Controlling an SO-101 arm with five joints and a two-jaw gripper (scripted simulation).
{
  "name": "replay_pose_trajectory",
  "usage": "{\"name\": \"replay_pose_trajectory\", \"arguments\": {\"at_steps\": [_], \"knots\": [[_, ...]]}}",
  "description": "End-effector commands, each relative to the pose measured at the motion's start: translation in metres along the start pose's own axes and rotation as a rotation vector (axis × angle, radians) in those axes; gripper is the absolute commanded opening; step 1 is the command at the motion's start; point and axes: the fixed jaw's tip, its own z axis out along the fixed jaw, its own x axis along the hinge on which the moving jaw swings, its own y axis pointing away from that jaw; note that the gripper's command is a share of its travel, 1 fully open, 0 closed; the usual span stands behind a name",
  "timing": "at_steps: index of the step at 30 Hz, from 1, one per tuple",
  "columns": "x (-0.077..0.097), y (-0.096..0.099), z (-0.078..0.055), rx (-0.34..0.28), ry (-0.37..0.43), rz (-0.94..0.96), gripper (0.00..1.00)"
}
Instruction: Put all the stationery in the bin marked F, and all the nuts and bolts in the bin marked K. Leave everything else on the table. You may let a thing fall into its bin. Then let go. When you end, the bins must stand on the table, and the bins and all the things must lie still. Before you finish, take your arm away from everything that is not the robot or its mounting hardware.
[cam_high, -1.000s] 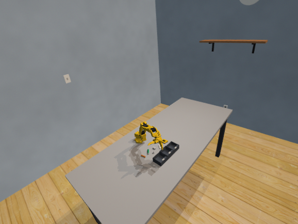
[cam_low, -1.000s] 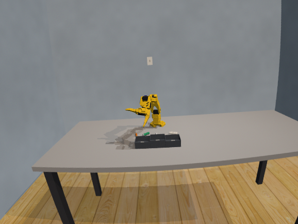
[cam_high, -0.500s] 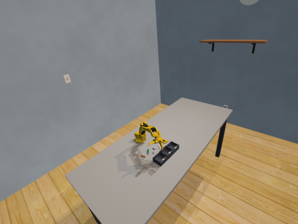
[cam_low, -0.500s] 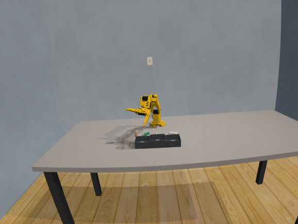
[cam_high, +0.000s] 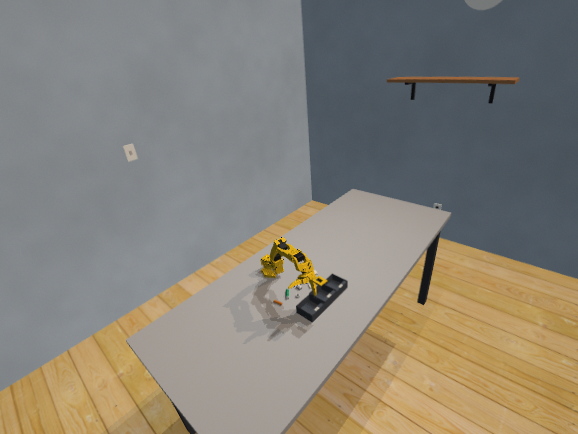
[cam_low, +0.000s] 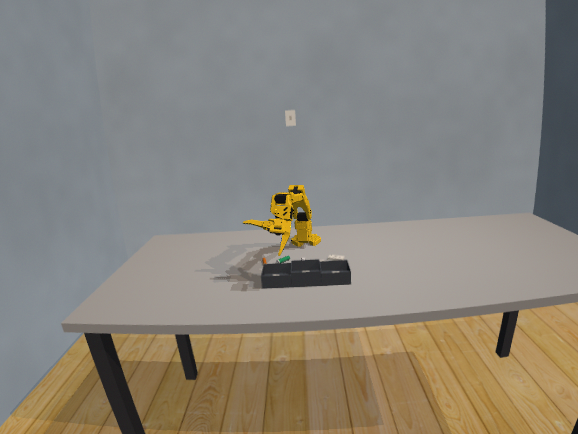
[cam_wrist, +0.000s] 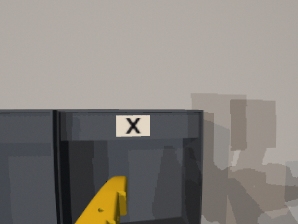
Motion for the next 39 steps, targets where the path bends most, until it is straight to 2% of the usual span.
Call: {"name": "replay_pose_trajectory", "arguments": {"at_steps": [1, 6, 11, 39], "knots": [[-0.006, -0.004, -0.005, 0.013, -0.032, -0.002, 1.00], [0.003, -0.001, 0.008, -0.005, 0.022, -0.002, 1.00], [0.007, 0.000, 0.014, -0.012, 0.045, -0.002, 1.00], [0.009, 0.001, 0.014, -0.015, 0.053, -0.002, 1.00]]}}
